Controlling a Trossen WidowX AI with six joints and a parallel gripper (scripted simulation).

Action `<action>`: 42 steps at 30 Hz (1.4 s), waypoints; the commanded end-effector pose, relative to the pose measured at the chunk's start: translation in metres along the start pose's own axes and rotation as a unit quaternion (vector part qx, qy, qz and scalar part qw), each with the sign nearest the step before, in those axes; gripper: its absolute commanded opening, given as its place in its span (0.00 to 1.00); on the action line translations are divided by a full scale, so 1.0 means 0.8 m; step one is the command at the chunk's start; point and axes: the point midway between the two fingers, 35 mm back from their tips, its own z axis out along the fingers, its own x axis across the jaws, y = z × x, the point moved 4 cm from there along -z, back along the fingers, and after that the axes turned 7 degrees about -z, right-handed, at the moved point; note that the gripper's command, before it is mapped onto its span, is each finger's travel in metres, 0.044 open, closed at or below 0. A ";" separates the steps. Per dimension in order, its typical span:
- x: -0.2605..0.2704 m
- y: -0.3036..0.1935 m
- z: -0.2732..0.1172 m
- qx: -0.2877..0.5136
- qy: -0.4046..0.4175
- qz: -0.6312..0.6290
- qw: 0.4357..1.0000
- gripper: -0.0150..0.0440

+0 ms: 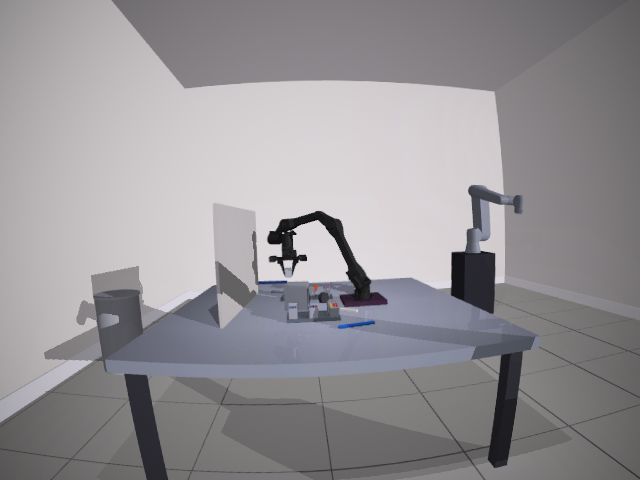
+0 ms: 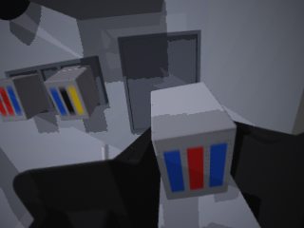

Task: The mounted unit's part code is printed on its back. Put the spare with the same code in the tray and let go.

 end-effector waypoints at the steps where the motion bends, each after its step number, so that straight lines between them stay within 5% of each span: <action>1: 0.000 0.001 0.006 -0.003 0.001 -0.003 1.000 0.25; 42: 0.001 0.001 0.041 -0.003 0.001 -0.003 1.000 0.25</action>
